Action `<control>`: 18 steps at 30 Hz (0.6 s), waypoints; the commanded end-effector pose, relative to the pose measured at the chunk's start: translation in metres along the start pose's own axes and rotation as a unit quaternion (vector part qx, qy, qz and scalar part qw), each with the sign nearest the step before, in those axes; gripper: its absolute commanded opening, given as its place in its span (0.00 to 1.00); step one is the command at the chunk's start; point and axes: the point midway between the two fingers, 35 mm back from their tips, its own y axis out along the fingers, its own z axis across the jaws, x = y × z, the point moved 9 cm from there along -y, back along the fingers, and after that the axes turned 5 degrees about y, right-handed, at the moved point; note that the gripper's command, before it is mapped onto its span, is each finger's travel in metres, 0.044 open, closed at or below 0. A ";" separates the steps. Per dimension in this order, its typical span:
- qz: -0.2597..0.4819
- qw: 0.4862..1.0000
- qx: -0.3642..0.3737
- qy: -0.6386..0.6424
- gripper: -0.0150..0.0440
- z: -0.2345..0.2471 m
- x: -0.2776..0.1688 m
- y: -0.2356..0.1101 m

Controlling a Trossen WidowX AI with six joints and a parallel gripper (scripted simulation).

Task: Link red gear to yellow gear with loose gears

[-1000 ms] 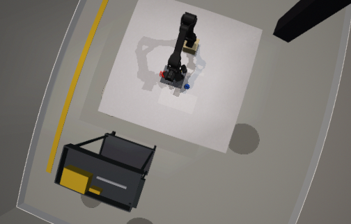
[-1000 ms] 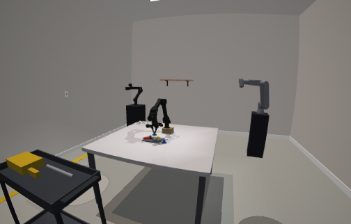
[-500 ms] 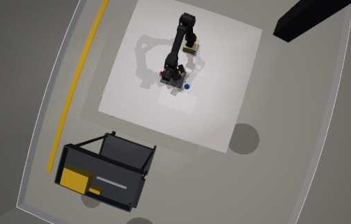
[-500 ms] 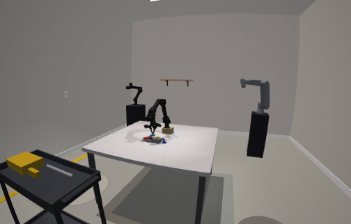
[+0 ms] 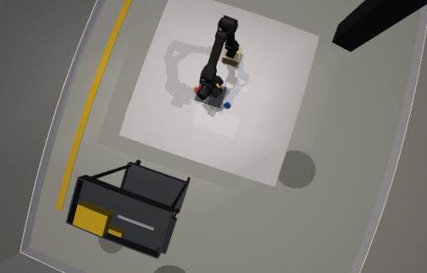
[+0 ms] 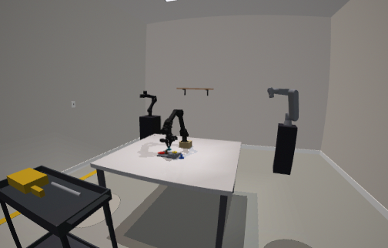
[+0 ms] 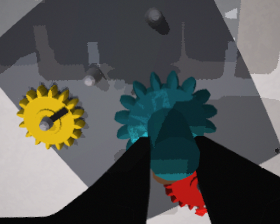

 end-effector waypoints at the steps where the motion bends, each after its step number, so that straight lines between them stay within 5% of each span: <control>1: 0.003 0.998 0.000 -0.055 0.25 0.000 0.000 0.000; 18: 0.003 0.997 0.000 -0.078 0.25 0.000 0.000 0.000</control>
